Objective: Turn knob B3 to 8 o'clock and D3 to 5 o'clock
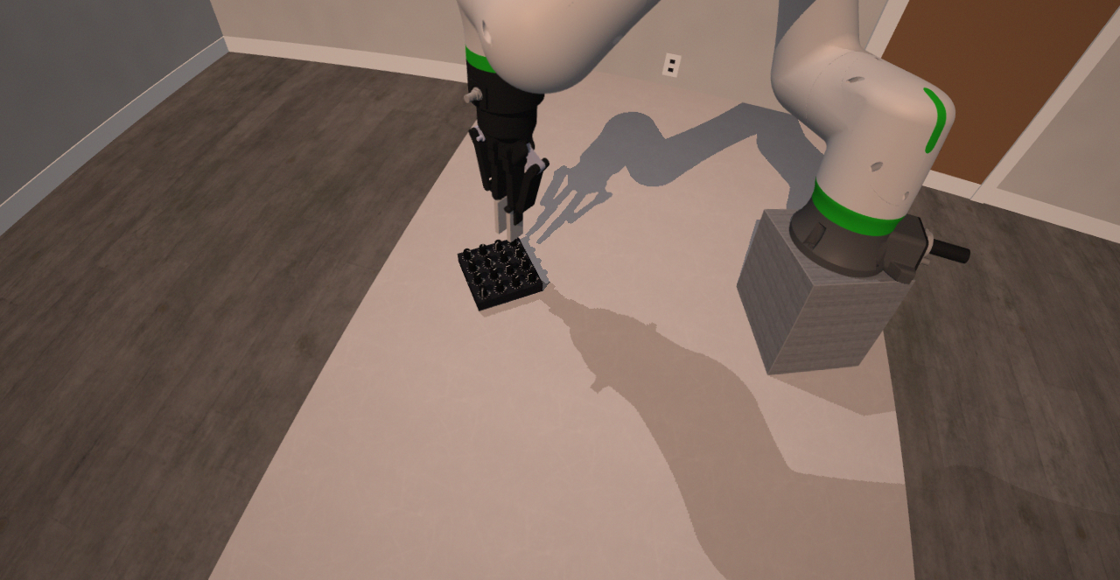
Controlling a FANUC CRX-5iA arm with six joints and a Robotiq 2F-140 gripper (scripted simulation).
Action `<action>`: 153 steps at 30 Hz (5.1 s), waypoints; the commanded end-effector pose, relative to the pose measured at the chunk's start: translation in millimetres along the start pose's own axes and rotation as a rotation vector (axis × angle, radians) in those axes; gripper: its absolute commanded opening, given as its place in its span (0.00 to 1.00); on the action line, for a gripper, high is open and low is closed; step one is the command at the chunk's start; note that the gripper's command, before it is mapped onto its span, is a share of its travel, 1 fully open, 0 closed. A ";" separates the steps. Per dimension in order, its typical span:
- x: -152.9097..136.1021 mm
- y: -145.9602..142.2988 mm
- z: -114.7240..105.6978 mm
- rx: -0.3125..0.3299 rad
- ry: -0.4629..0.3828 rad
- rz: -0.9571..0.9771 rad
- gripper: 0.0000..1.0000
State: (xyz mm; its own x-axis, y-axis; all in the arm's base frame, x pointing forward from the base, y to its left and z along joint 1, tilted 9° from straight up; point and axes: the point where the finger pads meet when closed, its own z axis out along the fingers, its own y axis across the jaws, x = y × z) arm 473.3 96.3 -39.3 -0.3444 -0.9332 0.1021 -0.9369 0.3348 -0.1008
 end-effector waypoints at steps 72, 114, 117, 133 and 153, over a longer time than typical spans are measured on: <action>14.9 7.1 6.9 0.014 0.004 0.385 0.12; 14.9 7.4 38.3 0.014 0.004 0.385 0.12; 14.9 7.4 38.3 0.014 0.004 0.385 0.12; 14.9 7.4 38.3 0.014 0.004 0.385 0.12; 14.9 7.4 38.9 0.014 0.004 0.385 0.12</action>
State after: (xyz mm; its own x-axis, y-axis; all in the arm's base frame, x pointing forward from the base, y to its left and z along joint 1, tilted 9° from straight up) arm 463.3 79.8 -76.8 -0.6709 -0.7392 0.0588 -0.7383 0.6585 -0.1462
